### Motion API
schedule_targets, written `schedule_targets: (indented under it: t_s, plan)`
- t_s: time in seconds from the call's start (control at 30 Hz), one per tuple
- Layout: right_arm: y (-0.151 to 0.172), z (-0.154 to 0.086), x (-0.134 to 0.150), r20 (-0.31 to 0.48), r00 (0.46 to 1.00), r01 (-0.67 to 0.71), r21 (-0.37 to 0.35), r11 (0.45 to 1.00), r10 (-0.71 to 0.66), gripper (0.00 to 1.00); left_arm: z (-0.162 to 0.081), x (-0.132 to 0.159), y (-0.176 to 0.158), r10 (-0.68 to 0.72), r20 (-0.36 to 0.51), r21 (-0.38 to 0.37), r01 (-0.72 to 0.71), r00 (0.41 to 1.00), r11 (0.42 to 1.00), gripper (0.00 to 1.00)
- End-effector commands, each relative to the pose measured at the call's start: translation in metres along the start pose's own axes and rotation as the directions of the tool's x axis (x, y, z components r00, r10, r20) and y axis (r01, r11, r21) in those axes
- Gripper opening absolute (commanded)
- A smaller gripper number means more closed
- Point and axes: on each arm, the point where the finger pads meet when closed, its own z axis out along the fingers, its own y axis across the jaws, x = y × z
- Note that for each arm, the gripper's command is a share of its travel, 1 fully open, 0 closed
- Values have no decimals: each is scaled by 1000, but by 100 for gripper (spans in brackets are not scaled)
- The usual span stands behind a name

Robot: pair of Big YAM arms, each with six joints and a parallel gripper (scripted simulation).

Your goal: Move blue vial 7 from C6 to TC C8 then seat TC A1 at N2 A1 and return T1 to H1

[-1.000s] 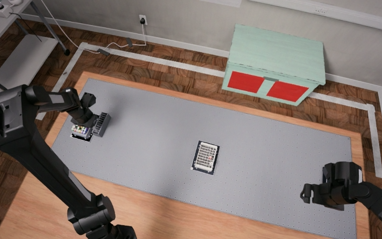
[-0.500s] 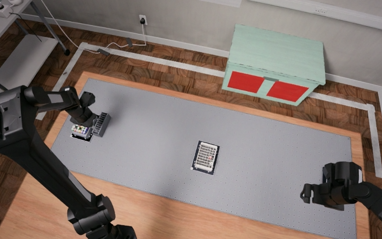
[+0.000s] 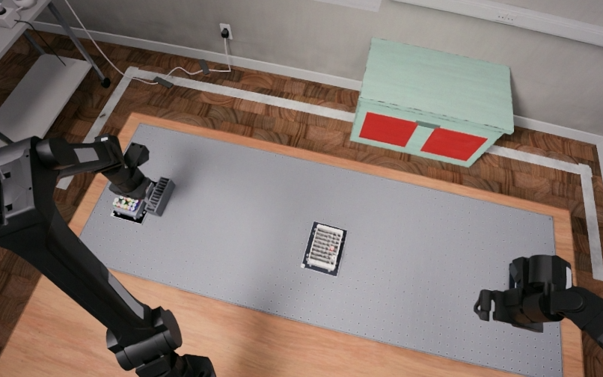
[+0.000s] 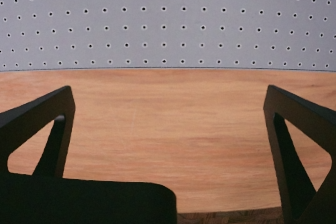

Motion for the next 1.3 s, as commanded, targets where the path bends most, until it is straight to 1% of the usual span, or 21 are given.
schedule_targets:
  t_s: [0.0,0.17,0.27,0.37,0.57,0.67,0.9,1.27]
  plan:
    - [-3,-5,-10,22,1000,-14,0,1000,14,100,-14,-7,-3,11,18,-3,-11,1000,1000,7]
    - [-3,-5,-10,22,1000,-14,0,1000,14,100,-18,-8,-2,11,19,-4,-11,1000,1000,7]
    - [-3,-5,-10,22,1000,-14,0,1000,14,100,-15,-6,-3,11,10,3,-11,1000,1000,7]
    - [-3,-5,-10,22,1000,-14,0,1000,14,100,-23,-8,0,11,20,-7,-11,1000,1000,7]
    - [-3,-5,-10,22,1000,-14,0,1000,14,100,-23,-8,0,11,17,-4,-11,1000,1000,7]
    - [-3,-5,-10,22,1000,-14,0,1000,14,100,-29,-10,2,11,23,-10,-11,1000,1000,7]
    - [-3,-5,-10,22,1000,-14,0,1000,14,100,-31,-10,3,11,20,-9,-11,1000,1000,7]
    - [-3,-5,-10,22,1000,-14,0,1000,14,100,-43,-14,8,12,32,-21,-11,999,1000,7]
